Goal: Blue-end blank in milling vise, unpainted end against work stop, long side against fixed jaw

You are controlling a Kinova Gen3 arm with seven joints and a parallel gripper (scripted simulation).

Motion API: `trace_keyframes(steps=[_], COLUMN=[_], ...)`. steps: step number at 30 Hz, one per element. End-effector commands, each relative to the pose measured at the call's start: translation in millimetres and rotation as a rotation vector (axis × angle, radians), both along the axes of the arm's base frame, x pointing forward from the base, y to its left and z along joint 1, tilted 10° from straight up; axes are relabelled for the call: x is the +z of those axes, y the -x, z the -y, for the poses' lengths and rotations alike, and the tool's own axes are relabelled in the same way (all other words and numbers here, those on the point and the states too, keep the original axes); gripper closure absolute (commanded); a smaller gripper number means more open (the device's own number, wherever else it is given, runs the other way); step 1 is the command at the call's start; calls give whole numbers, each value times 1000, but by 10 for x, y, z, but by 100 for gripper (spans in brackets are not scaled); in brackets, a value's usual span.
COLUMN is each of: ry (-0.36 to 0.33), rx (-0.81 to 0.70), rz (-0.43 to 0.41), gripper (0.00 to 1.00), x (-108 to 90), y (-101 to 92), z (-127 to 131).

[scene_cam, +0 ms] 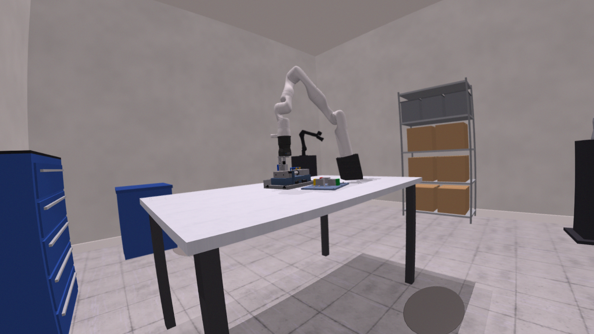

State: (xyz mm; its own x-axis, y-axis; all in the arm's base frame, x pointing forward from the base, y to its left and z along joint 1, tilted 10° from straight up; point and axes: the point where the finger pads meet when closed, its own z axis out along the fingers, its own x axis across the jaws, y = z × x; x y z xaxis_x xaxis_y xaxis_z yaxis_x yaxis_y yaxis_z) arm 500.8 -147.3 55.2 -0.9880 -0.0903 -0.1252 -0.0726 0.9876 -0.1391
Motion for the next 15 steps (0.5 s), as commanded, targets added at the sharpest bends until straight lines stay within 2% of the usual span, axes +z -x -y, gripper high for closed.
trace_keyframes(steps=[1,15], ry=[0,-3], rx=[0,0], rz=[2,-2], gripper=[100,100], x=[9,-5], y=[-6,-8], z=[0,1])
